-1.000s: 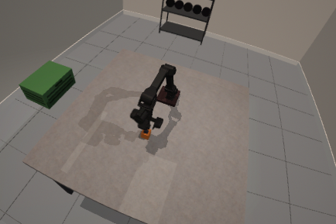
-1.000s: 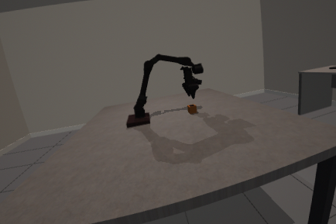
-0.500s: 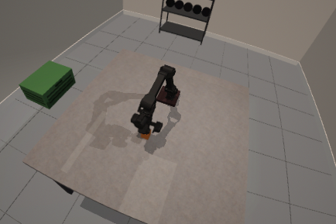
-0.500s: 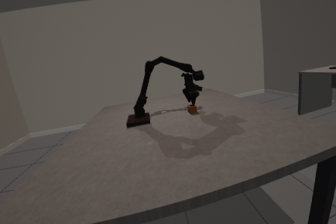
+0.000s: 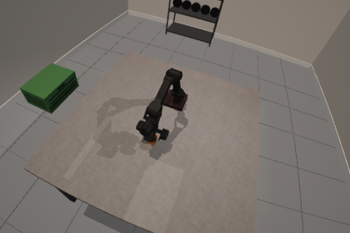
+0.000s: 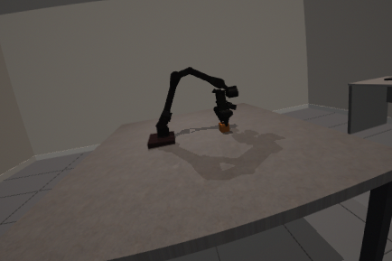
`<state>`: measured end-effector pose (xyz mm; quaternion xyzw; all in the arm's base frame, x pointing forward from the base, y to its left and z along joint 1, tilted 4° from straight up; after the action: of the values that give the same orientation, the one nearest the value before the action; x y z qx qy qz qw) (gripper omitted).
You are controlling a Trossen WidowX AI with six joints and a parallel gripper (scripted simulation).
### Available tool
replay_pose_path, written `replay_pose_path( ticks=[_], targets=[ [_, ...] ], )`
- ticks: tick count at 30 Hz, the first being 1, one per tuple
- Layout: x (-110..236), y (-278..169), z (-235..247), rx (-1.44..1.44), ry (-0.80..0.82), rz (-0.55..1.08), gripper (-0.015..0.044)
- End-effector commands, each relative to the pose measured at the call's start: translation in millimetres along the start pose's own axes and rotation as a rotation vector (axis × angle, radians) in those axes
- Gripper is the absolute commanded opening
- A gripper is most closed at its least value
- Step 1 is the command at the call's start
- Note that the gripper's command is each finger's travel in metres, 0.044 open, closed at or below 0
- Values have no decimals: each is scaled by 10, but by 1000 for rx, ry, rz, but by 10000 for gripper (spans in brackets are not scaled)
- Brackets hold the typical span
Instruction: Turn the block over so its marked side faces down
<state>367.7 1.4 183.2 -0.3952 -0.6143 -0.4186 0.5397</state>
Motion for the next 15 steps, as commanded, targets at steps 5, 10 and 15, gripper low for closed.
replay_pose_path(
  ticks=[5,10,15],
  targets=[
    [-140,-6,4,4,6,5,440],
    [-142,-6,4,4,6,5,335],
    [-142,-6,4,4,6,5,243]
  ],
)
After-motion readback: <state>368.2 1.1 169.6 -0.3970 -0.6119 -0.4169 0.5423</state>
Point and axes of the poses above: the point midway between the two fingers, 35 mm back from their tips, its own x axis back along the fingers, its own z axis across the jaws, y = z × x, the point moved 10 cm from there along x, back along the fingers, and after that the axes turned 13 degrees about x, right-handed, at the moved point
